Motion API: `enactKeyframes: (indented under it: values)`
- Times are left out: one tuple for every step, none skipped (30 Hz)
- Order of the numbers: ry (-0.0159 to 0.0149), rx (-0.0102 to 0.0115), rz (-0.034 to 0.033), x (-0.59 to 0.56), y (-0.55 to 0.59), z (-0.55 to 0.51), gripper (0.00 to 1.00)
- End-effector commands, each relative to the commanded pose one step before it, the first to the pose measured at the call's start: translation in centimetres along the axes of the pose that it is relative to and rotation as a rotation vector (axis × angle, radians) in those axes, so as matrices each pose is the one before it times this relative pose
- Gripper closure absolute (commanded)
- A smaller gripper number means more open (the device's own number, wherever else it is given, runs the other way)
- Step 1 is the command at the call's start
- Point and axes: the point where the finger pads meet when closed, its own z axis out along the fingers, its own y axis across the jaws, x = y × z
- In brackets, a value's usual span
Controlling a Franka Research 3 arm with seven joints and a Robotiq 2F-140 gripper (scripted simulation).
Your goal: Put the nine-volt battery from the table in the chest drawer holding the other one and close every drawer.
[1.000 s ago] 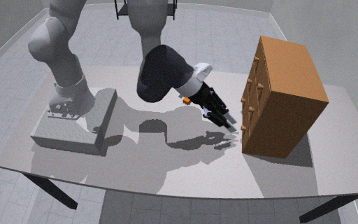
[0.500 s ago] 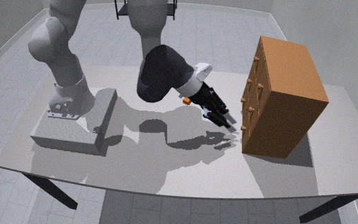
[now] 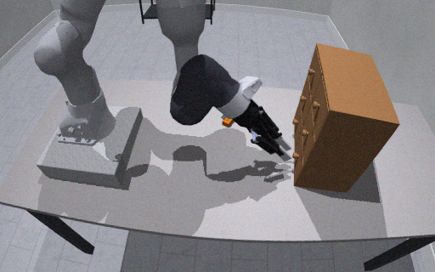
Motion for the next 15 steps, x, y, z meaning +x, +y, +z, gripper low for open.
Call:
enactKeyframes:
  values:
    - [-0.00741, 0.00063, 0.00648, 0.154, -0.048, 0.504, 0.80]
    - [0.00000, -0.00001, 0.00000, 0.129, 0.000, 0.129, 0.80]
    - [0.00000, 0.00001, 0.00000, 0.128, 0.000, 0.129, 0.80]
    - [0.00000, 0.00000, 0.00000, 0.000, 0.000, 0.000, 0.80]
    - [0.00000, 0.00000, 0.00000, 0.000, 0.000, 0.000, 0.80]
    - [0.00000, 0.00000, 0.00000, 0.127, 0.000, 0.126, 0.80]
    - [0.00000, 0.00000, 0.00000, 0.123, 0.000, 0.123, 0.80]
    - [0.00000, 0.00000, 0.00000, 0.118, 0.000, 0.118, 0.80]
    - [0.00000, -0.00001, 0.00000, 0.112, 0.000, 0.112, 0.80]
    - [0.00000, 0.00001, 0.00000, 0.104, 0.000, 0.105, 0.80]
    - [0.00000, 0.00000, 0.00000, 0.096, 0.000, 0.096, 0.80]
    - [0.00000, 0.00000, 0.00000, 0.087, 0.000, 0.086, 0.80]
    - [0.00000, 0.00000, 0.00000, 0.076, 0.000, 0.076, 0.80]
    - [0.00000, 0.00000, 0.00000, 0.065, 0.000, 0.066, 0.80]
    - [0.00000, 0.00000, 0.00000, 0.055, 0.000, 0.055, 0.80]
